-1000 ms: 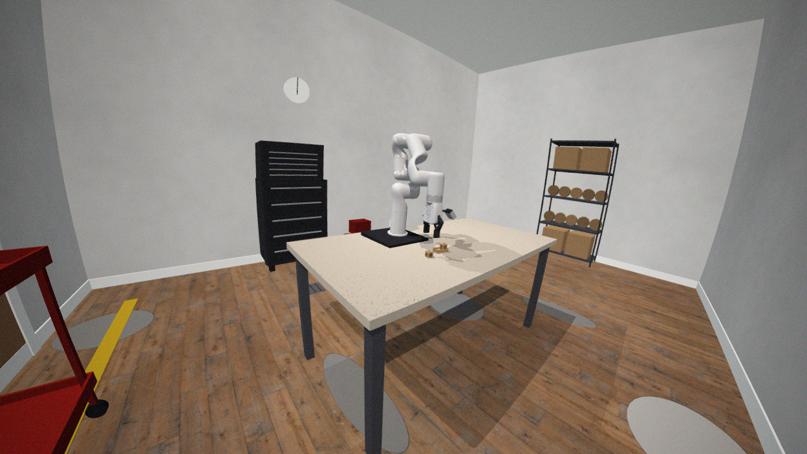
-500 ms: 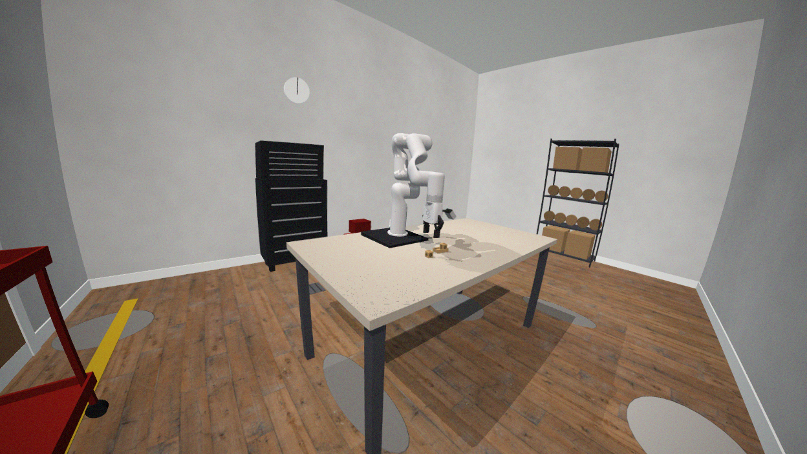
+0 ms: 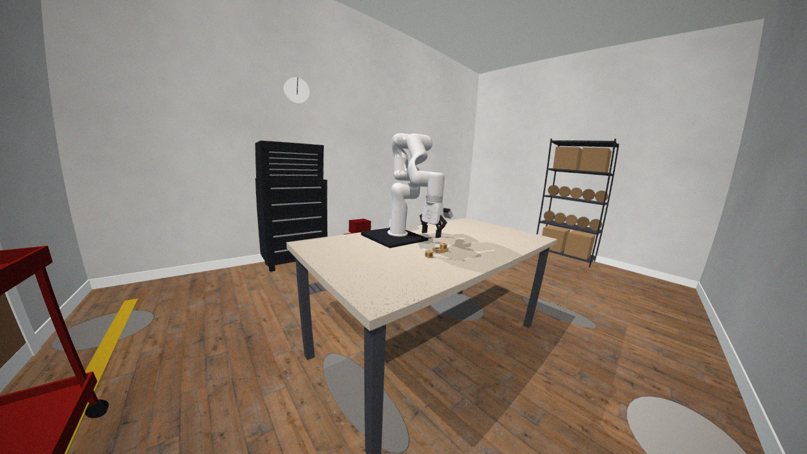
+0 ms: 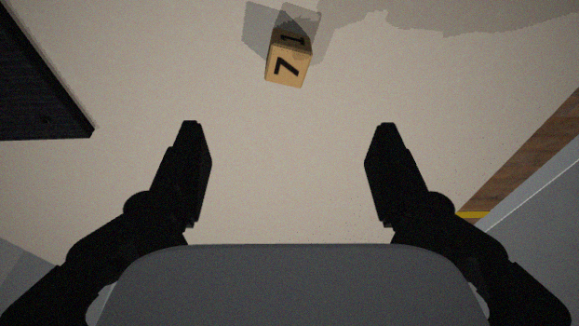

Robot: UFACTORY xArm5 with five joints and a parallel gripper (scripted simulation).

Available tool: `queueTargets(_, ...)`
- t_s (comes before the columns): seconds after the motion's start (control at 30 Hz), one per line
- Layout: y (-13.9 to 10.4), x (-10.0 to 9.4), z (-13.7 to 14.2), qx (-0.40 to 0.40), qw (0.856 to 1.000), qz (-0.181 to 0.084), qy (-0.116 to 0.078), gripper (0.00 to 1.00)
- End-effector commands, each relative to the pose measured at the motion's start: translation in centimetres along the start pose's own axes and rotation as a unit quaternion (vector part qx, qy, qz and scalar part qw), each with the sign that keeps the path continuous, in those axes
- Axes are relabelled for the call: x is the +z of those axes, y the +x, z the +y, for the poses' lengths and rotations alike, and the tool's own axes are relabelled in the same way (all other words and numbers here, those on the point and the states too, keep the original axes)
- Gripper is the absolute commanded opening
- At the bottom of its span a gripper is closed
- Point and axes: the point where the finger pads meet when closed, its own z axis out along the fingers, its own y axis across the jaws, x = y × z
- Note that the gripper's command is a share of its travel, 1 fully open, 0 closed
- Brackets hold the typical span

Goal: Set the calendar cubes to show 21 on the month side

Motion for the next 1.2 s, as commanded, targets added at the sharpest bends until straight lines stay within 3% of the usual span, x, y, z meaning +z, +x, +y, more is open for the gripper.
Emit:
queueTargets(0.0, -0.03, -0.08, 0.11, -0.073, 0.997, -0.001, -0.002, 1.00)
queueTargets(0.23, -0.03, -0.04, 0.10, -0.165, 0.986, -0.001, -0.002, 1.00)
queueTargets(0.43, -0.03, 0.02, 0.08, -0.275, 0.962, -0.001, -0.002, 1.00)
queueTargets(0.6, -0.04, 0.06, 0.07, -0.365, 0.931, -0.001, -0.001, 1.00)
queueTargets(0.63, -0.04, 0.08, 0.07, -0.393, 0.919, -0.001, -0.001, 1.00)
queueTargets(0.67, -0.04, 0.08, 0.07, -0.396, 0.918, -0.001, -0.001, 1.00)
queueTargets(0.7, -0.04, 0.10, 0.06, -0.427, 0.904, -0.001, -0.001, 1.00)
queueTargets(0.8, -0.04, 0.10, 0.06, -0.428, 0.904, -0.001, -0.001, 1.00)
queueTargets(0.87, -0.04, 0.13, 0.06, -0.491, 0.871, -0.001, -0.001, 1.00)
queueTargets(0.97, -0.04, 0.15, 0.05, -0.523, 0.852, -0.001, -0.001, 1.00)
queueTargets(1.0, -0.04, 0.16, 0.05, -0.548, 0.836, -0.001, -0.001, 1.00)
queueTargets(1.03, -0.04, 0.17, 0.05, -0.555, 0.832, -0.001, -0.001, 1.00)
queueTargets(1.07, -0.04, 0.18, 0.04, -0.579, 0.815, -0.001, -0.001, 1.00)
queueTargets(1.17, -0.04, 0.20, 0.04, -0.618, 0.786, -0.001, -0.001, 1.00)
